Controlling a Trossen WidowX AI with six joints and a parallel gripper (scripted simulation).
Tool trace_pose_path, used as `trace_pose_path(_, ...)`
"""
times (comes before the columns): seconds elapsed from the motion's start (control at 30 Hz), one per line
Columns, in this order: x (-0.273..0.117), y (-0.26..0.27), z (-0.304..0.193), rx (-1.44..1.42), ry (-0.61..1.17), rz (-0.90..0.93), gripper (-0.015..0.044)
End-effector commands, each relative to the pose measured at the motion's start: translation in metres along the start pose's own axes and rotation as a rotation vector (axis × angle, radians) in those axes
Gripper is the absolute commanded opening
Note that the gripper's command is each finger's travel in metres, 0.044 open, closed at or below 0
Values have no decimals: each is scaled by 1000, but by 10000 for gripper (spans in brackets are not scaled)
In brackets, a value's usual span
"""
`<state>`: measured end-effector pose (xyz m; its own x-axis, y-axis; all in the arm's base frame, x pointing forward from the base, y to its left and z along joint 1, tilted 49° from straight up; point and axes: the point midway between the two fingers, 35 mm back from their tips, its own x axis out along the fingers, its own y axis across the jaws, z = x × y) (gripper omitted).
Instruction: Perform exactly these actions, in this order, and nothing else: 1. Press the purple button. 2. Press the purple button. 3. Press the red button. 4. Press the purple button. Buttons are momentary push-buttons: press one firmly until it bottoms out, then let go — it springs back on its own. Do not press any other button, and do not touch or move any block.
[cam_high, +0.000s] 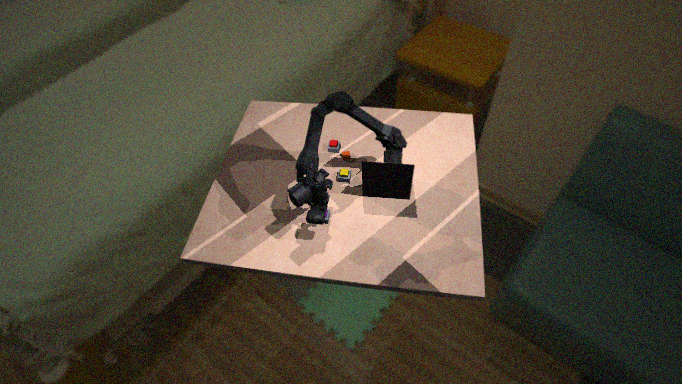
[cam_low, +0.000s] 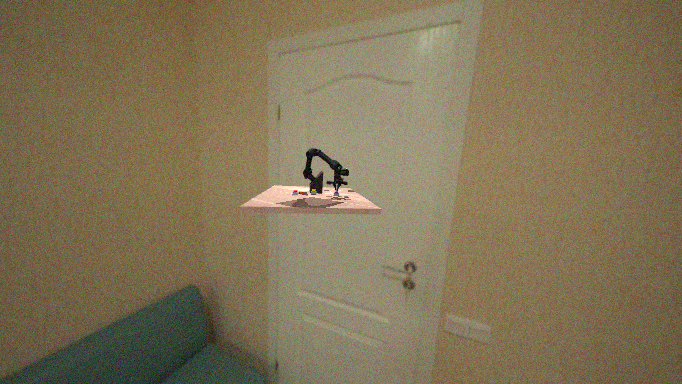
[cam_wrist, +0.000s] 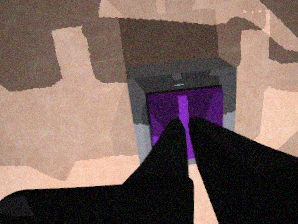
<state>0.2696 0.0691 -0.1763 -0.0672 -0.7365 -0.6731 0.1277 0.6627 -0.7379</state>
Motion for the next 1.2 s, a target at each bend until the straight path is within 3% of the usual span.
trace_pose_path(0.0, 2, -1, -1, -8, -3, -6, 20)
trace_pose_path(0.43, 2, -1, -1, -8, -3, -6, 20)
trace_pose_path(0.6, -33, 0, -1, -8, -2, -4, 20)
trace_pose_path(1.17, -14, 0, -1, -8, -3, -5, 20)
